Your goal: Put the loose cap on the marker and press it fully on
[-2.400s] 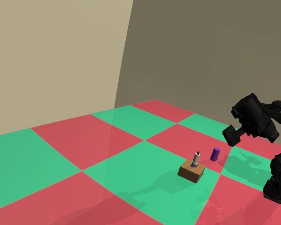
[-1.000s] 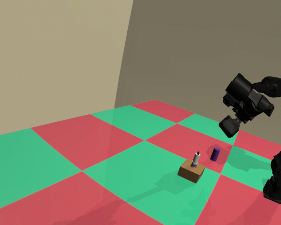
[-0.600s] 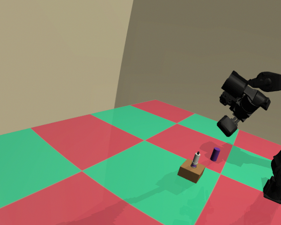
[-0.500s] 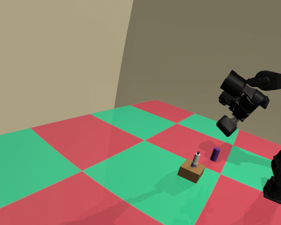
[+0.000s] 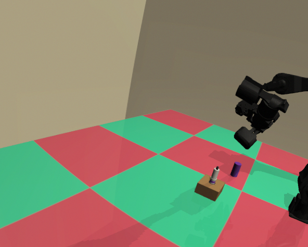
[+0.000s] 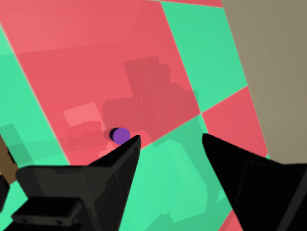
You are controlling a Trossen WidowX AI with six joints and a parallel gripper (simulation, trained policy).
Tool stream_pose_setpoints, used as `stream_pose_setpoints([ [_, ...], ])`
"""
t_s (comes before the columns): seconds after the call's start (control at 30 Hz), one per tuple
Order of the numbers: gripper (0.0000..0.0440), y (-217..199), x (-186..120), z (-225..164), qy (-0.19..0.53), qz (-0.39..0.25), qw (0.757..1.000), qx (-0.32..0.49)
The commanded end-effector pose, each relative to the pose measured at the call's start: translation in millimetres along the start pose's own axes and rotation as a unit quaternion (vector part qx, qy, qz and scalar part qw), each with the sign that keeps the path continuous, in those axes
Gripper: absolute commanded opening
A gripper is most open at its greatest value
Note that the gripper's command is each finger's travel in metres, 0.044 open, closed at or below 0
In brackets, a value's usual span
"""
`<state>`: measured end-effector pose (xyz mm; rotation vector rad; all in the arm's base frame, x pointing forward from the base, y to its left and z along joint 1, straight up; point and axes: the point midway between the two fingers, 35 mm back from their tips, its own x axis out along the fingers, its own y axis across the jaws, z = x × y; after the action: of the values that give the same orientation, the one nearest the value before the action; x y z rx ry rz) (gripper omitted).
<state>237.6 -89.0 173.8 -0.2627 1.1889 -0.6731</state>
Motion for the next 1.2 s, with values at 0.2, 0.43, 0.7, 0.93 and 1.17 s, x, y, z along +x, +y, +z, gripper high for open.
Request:
stream_pose_setpoints([
  [0.2, 0.0298, 5.8, 7.0, 1.9, 0.037, 0.032, 0.999, 0.003],
  [0.43, 0.03, 10.7, 12.7, 2.2, 0.066, 0.057, 0.996, 0.005],
  [0.7, 0.03, 16.9, 18.9, 2.1, 0.097, 0.088, 0.991, 0.007],
  [0.93, 0.0299, 22.8, 24.0, 1.6, 0.123, 0.117, 0.985, 0.009],
  [1.17, 0.0297, 28.8, 28.9, 0.5, 0.148, 0.147, 0.978, 0.01],
])
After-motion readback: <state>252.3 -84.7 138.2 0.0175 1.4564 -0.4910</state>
